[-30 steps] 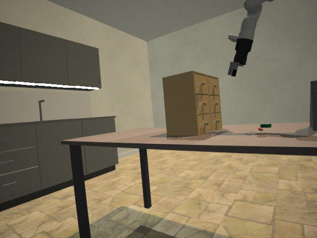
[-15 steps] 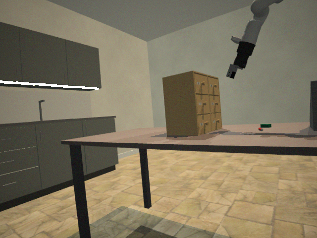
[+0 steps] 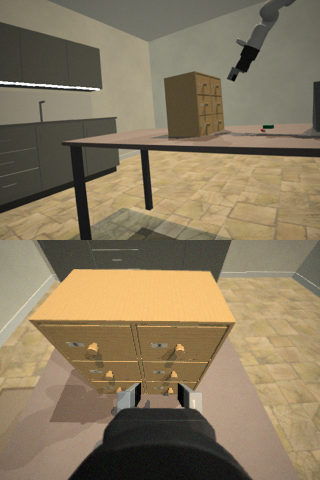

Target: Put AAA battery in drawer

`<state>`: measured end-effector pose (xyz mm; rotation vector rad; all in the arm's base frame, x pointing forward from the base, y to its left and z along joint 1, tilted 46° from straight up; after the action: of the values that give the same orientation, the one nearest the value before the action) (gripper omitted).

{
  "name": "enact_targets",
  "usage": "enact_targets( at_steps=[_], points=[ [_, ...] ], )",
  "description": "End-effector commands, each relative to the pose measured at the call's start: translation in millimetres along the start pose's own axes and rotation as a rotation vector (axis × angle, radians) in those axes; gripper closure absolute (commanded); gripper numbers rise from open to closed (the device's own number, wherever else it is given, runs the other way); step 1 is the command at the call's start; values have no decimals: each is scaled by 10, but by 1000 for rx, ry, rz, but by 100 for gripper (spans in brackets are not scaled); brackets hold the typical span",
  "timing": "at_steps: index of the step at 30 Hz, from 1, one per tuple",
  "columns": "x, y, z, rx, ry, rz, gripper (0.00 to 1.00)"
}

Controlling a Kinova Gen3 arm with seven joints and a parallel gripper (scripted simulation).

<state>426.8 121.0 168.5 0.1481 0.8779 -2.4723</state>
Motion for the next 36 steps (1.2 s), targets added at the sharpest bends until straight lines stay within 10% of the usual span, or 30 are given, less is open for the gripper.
enact_targets(
  at_steps=[1, 36],
  points=[
    [41, 16, -15, -1, 0, 29, 0],
    [204, 232, -32, 39, 2, 207, 0]
  ],
)
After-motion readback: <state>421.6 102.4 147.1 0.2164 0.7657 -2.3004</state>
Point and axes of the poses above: the point where the finger pads meet when closed, its own y axis out along the fingers, its own z axis across the jaws, x = y × z, the point moved 10 cm from there along -y, back along the fingers, and after that the axes turned 11 degrees about -y, right-handed, at the moved point
